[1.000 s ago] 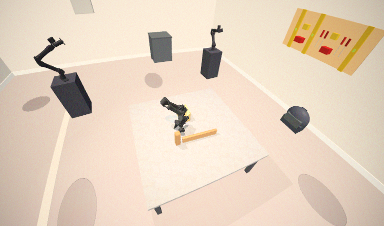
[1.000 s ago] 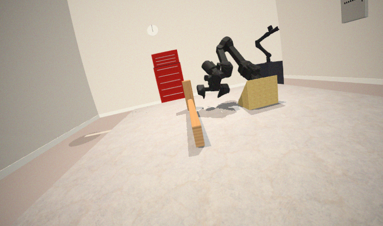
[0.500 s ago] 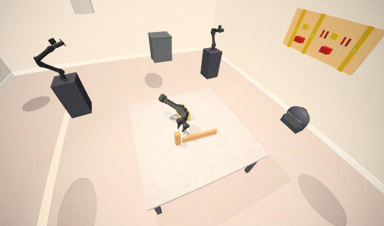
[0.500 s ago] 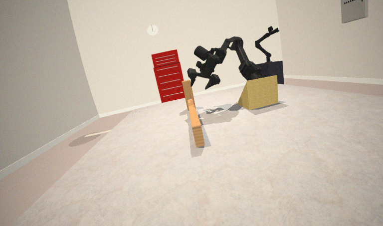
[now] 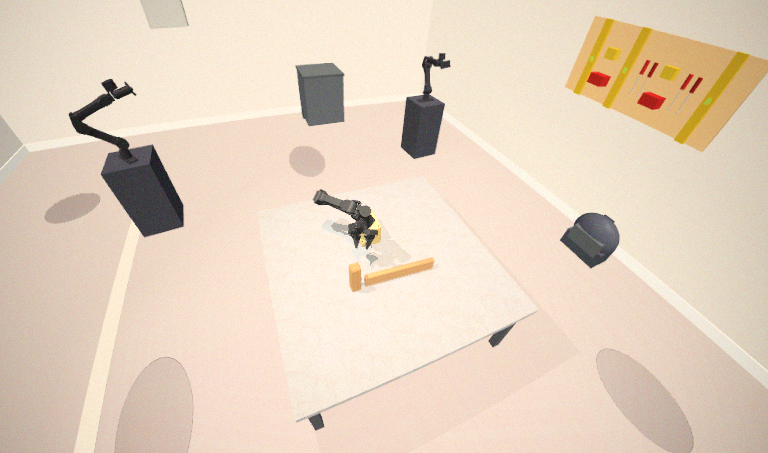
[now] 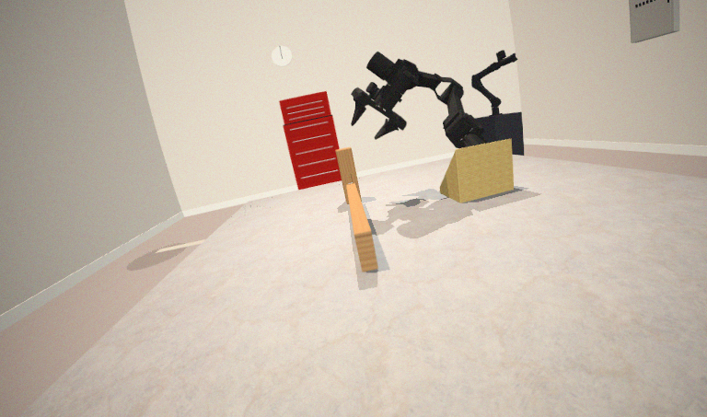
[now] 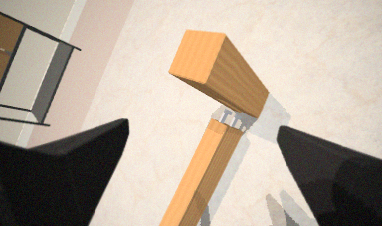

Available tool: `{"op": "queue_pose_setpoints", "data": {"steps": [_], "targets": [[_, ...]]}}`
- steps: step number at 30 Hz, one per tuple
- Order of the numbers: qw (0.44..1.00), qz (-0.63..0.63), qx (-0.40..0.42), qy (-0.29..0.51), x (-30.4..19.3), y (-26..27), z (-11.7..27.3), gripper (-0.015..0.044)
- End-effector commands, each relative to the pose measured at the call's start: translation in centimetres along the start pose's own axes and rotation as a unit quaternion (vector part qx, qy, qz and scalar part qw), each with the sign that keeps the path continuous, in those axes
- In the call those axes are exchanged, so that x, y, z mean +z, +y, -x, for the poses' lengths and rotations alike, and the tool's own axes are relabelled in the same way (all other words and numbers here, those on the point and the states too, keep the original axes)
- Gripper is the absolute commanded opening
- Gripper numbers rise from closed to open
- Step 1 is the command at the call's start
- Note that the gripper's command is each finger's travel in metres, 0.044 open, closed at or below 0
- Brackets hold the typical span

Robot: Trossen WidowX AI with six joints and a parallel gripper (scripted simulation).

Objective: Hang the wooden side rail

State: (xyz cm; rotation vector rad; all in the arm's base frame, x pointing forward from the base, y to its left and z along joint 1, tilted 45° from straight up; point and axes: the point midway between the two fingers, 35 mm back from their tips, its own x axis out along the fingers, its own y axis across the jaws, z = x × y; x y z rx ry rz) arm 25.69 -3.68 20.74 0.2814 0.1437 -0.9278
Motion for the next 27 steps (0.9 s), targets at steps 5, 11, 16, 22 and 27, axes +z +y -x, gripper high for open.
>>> {"op": "queue_pose_setpoints", "data": {"steps": [5,11,16,22,27], "targets": [[0.991,-0.001,0.103,0.088,4.6,-3.7,6.6,0.0440],[0.993,0.104,0.048,0.037,1.8,-0.9,3.2,0.0440],[0.954,0.296,0.039,0.033,1.2,-0.9,2.3,0.0440],[0.859,0.511,0.028,0.036,0.4,-1.0,1.2,0.0440],[0.742,0.668,0.023,0.042,-0.2,-1.2,0.2,0.0440]]}}
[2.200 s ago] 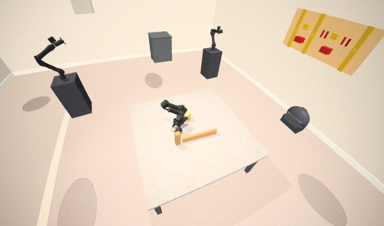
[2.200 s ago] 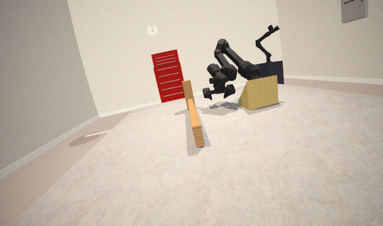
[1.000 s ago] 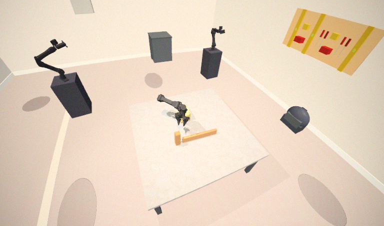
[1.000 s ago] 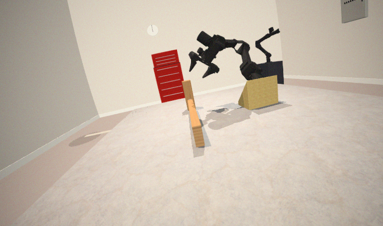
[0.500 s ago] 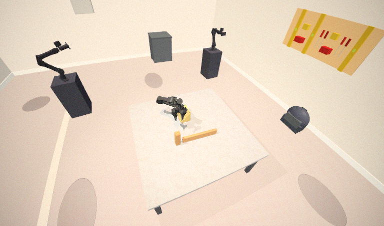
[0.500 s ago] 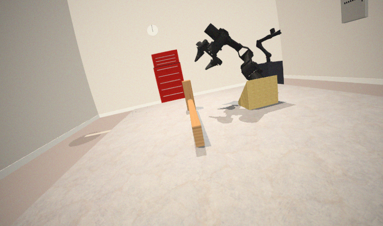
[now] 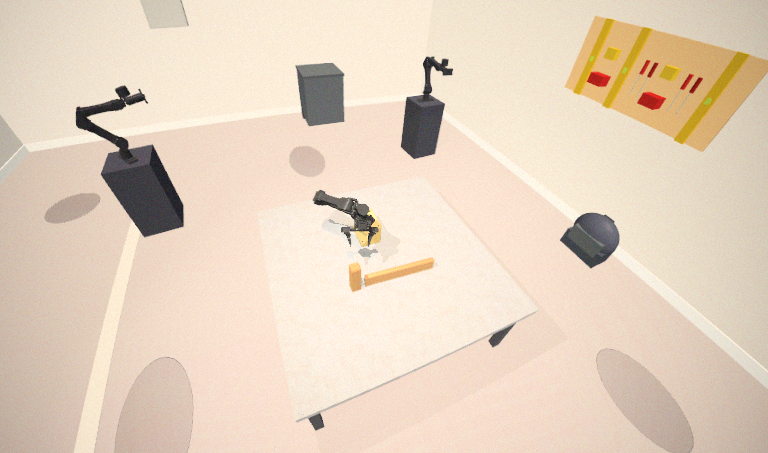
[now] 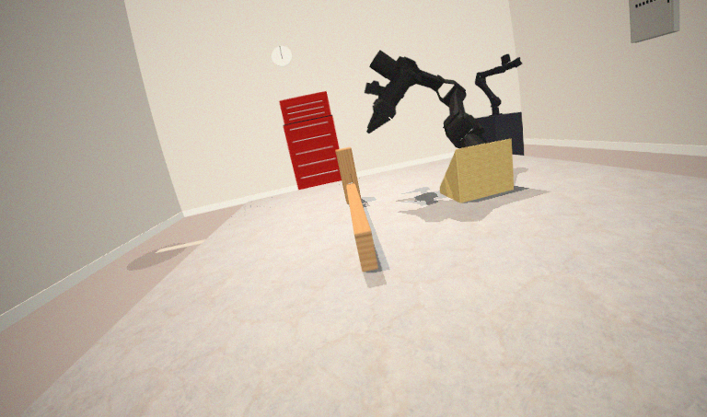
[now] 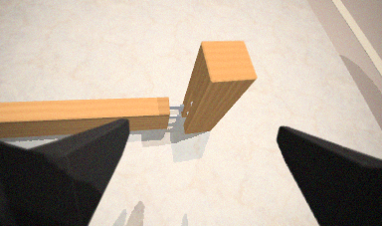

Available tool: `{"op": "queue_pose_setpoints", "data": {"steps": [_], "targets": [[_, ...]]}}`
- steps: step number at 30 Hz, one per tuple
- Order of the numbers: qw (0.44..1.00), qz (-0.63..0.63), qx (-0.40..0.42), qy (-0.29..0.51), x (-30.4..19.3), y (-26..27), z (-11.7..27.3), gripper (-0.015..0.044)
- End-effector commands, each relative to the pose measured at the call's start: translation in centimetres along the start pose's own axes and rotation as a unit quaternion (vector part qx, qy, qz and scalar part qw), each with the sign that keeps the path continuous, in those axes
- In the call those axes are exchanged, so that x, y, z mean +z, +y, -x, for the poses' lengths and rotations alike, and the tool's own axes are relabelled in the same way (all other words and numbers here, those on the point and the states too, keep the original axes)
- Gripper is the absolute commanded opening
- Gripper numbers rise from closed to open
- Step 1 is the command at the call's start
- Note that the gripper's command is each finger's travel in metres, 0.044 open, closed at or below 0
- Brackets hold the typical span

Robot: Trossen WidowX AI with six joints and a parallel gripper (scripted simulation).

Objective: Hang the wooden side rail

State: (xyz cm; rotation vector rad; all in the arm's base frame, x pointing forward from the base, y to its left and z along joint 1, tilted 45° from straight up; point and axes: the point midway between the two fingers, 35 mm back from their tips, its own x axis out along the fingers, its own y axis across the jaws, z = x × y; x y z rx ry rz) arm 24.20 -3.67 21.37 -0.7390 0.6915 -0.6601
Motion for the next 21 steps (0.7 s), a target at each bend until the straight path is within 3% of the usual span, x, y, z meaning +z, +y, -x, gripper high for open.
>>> {"op": "queue_pose_setpoints", "data": {"steps": [1,6,11,21], "targets": [[0.980,0.198,0.001,0.018,-0.5,0.7,-1.1,0.0440],[0.923,0.384,0.006,0.035,-1.0,1.1,-2.1,0.0440],[0.830,0.555,0.018,0.050,-1.5,1.5,-3.2,0.0440],[0.555,0.827,0.058,0.066,-2.9,2.1,-5.3,0.0440]]}}
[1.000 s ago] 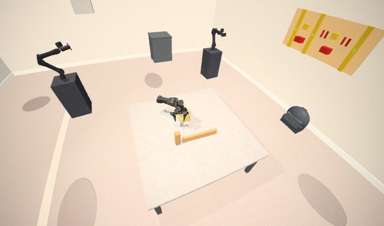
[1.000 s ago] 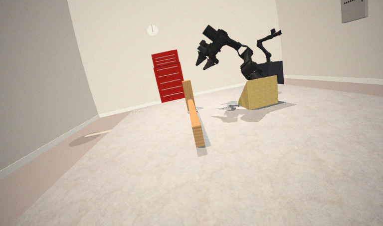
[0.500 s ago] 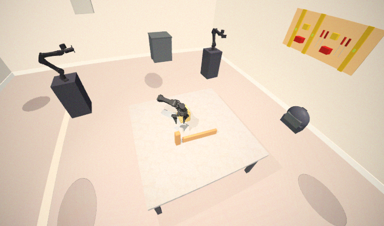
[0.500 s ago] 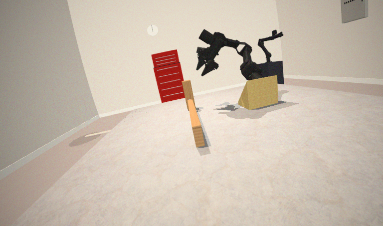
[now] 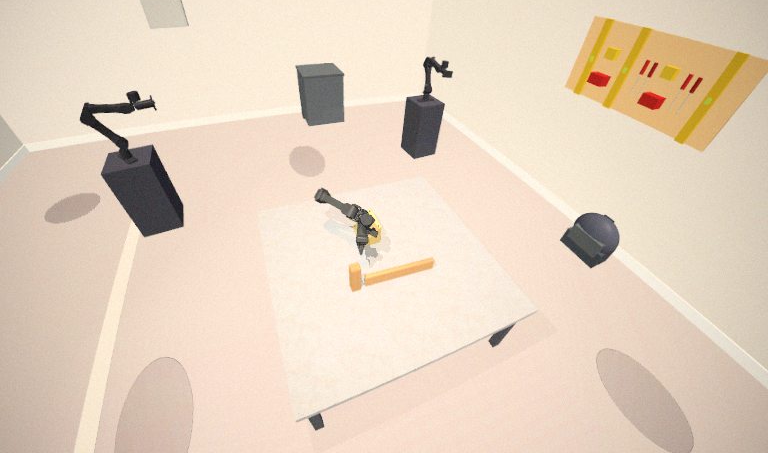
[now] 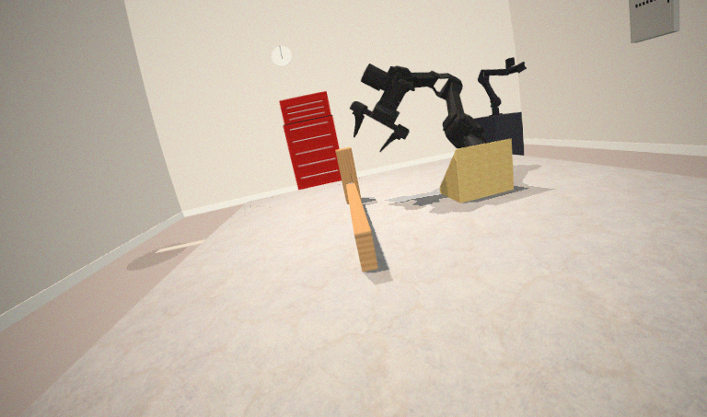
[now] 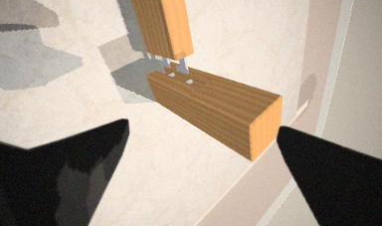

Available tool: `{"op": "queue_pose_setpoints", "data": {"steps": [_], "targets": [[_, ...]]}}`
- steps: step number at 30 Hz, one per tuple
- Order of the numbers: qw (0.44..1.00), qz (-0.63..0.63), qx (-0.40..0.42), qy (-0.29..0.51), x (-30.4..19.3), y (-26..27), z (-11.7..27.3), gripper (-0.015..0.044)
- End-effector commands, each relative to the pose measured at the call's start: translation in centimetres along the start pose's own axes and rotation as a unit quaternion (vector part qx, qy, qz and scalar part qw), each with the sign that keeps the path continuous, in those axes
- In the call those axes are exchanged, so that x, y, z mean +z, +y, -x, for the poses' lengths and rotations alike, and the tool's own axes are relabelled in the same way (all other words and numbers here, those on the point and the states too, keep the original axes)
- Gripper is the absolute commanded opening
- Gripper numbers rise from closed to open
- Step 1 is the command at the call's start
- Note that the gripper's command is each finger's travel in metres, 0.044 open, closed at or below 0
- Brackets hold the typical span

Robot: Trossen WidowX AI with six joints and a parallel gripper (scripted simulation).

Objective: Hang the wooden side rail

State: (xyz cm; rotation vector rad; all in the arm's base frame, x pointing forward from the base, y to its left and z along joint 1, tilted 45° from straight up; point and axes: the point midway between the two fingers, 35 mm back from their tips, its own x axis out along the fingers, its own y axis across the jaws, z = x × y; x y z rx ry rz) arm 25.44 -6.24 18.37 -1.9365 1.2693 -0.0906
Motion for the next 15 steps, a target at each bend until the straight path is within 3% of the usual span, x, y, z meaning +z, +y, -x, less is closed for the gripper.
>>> {"op": "queue_pose_setpoints", "data": {"steps": [1,10,15], "targets": [[0.946,0.323,0.030,-0.002,0.8,1.3,-2.0,0.0440],[0.792,0.607,0.056,-0.018,1.1,2.5,-3.8,0.0440],[0.788,0.612,0.057,-0.018,1.1,2.6,-3.8,0.0440]]}}
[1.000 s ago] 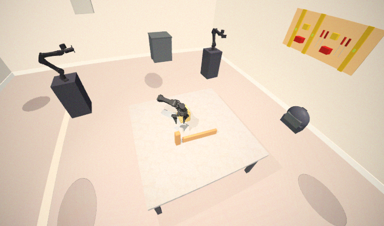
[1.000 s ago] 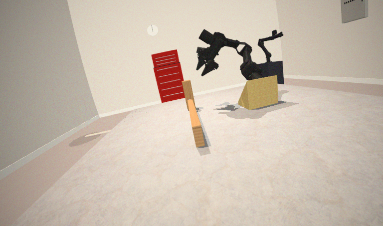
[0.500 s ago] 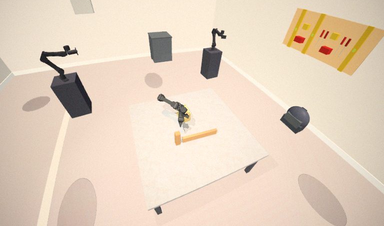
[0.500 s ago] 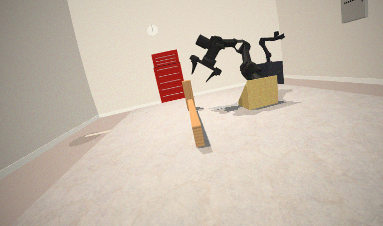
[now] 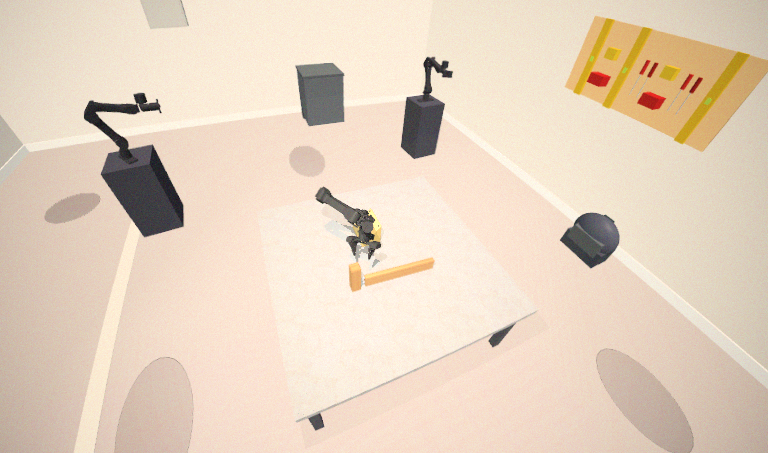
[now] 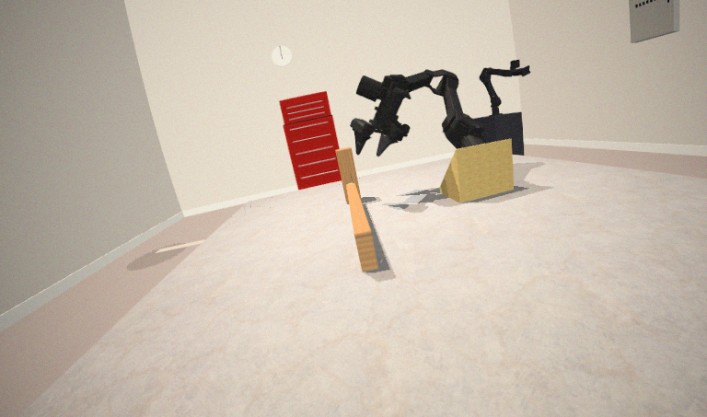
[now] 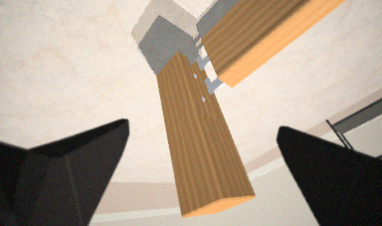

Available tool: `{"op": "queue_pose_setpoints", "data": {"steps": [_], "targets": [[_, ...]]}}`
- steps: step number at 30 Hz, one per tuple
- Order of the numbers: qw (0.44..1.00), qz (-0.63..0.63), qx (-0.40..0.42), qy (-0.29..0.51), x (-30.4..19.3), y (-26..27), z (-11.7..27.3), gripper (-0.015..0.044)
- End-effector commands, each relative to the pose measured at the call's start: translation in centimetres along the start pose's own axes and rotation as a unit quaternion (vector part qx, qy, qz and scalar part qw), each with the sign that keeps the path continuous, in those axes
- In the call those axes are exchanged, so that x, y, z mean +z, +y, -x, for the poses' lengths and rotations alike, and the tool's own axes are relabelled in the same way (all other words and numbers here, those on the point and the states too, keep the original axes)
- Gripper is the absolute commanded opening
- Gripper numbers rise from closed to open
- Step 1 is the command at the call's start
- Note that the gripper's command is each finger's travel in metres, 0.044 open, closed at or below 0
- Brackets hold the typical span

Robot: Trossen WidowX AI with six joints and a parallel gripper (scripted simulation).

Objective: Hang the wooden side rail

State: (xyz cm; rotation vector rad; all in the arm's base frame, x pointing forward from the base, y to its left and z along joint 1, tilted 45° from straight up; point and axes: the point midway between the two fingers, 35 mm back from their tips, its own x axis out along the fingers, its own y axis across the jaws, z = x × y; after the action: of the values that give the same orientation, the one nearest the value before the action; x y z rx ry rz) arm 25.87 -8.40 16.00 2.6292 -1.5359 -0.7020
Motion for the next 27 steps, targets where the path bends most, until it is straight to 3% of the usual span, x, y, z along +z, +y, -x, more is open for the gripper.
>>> {"op": "queue_pose_setpoints", "data": {"steps": [1,27], "targets": [[0.986,0.166,0.007,-0.015,1.06,-0.03,-1.10,0.0440],[0.990,0.142,0.010,-0.014,1.07,-0.08,-1.11,0.0440]]}}
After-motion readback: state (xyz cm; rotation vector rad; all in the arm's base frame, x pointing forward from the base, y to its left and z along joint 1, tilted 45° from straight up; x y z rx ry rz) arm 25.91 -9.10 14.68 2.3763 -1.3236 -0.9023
